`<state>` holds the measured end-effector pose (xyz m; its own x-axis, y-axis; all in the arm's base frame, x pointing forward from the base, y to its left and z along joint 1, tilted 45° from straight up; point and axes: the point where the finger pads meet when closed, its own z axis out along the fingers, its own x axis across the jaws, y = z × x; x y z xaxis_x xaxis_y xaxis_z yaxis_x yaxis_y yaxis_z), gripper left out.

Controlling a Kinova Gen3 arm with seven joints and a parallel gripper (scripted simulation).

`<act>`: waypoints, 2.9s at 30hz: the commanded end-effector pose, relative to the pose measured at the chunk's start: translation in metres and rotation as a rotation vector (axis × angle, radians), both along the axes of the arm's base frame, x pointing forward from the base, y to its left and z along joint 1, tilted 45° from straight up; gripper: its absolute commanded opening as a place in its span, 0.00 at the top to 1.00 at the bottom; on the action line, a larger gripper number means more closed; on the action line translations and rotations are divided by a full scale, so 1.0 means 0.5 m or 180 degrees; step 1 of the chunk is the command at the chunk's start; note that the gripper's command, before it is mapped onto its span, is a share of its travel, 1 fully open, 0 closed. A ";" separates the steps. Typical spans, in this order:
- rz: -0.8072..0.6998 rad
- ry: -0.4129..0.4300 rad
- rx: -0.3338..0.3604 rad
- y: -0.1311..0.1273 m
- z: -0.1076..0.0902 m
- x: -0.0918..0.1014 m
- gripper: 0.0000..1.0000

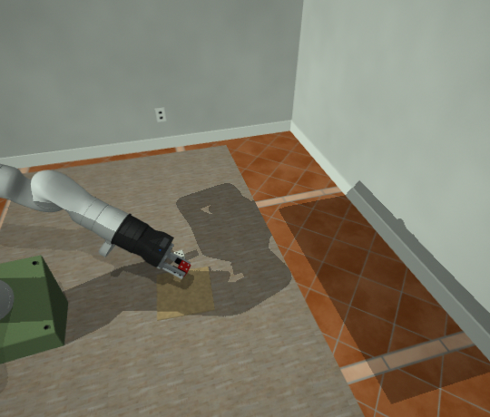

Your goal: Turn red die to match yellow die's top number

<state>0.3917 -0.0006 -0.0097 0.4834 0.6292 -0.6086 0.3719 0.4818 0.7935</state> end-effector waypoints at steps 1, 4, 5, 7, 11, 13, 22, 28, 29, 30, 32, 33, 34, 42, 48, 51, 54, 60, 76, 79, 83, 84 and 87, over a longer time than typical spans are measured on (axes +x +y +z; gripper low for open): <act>0.0013 -0.0012 0.0019 -0.015 -0.018 0.004 0.51; 0.0013 -0.0012 0.0019 -0.038 -0.041 0.006 0.51; 0.0013 -0.0012 0.0019 -0.047 -0.051 0.006 0.51; 0.0013 -0.0012 0.0019 -0.052 -0.056 0.007 0.51; 0.0012 -0.0012 0.0019 -0.059 -0.063 0.007 0.51; 0.0012 -0.0012 0.0019 -0.059 -0.063 0.007 0.51; 0.0012 -0.0012 0.0019 -0.074 -0.078 0.008 0.51; 0.0012 -0.0012 0.0019 -0.081 -0.086 0.009 0.51; 0.0012 -0.0012 0.0019 -0.081 -0.086 0.009 0.51; 0.0012 -0.0012 0.0019 -0.081 -0.086 0.009 0.51; 0.0012 -0.0012 0.0019 -0.083 -0.088 0.009 0.51; 0.0012 -0.0012 0.0019 -0.084 -0.088 0.009 0.51; 0.0012 -0.0012 0.0019 -0.085 -0.089 0.009 0.51; 0.0013 -0.0012 0.0019 -0.088 -0.092 0.009 0.51; 0.0013 -0.0012 0.0019 -0.088 -0.092 0.009 0.51; 0.0013 -0.0012 0.0019 -0.088 -0.092 0.009 0.51; 0.0013 -0.0012 0.0019 -0.088 -0.092 0.009 0.51; 0.0013 -0.0012 0.0019 -0.088 -0.092 0.009 0.51; 0.0013 -0.0012 0.0019 -0.088 -0.092 0.009 0.51; 0.0013 -0.0012 0.0019 -0.088 -0.092 0.009 0.51; 0.0013 -0.0012 0.0019 -0.088 -0.092 0.009 0.51; 0.0013 -0.0012 0.0019 -0.088 -0.092 0.009 0.51; 0.0012 -0.0012 0.0019 -0.089 -0.093 0.009 0.51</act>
<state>0.3956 -0.0440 -0.0528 0.4872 0.6321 -0.6026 0.3643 0.4800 0.7980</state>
